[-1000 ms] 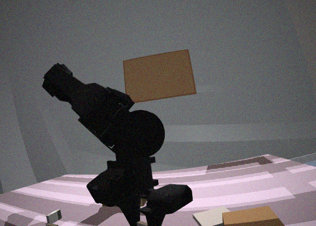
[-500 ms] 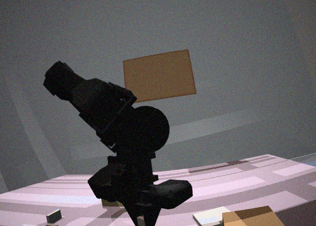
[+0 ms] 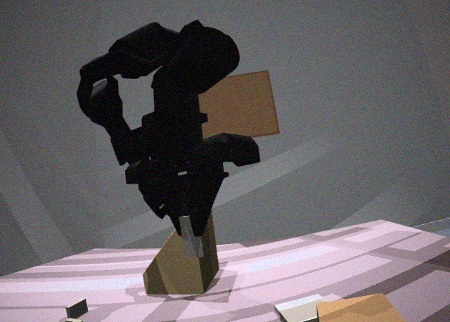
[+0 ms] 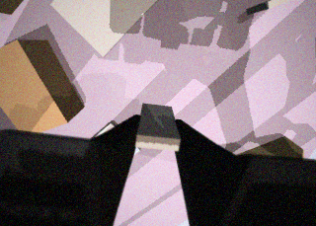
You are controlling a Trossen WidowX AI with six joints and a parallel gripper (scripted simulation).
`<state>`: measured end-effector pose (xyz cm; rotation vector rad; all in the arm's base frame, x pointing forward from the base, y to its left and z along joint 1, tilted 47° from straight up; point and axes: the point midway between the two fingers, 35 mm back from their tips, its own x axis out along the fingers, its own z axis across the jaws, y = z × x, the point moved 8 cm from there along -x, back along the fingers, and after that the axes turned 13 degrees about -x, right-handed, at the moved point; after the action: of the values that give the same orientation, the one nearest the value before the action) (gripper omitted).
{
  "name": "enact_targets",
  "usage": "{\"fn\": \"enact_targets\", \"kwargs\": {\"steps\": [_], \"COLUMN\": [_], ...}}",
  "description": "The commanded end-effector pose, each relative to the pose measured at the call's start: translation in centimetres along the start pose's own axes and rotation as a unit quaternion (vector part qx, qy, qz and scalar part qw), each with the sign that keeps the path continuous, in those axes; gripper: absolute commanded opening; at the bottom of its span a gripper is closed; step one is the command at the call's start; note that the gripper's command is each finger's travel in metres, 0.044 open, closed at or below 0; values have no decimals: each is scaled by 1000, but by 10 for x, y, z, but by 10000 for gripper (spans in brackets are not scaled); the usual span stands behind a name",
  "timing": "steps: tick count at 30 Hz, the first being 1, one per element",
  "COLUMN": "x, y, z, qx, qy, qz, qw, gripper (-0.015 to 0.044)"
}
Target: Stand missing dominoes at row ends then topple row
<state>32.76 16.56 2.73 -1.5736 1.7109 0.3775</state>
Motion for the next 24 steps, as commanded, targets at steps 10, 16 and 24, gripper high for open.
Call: {"fn": "enact_targets", "kwargs": {"steps": [10, 16, 24], "x": [0, 0, 14], "y": [-60, -60, -62], "z": [-157, -164, -162], "qx": [-247, -258, -258], "qy": [6, 7, 5], "qz": [5, 5, 5], "qw": [969, 966, 966], "gripper": [107, 107, 107]}}
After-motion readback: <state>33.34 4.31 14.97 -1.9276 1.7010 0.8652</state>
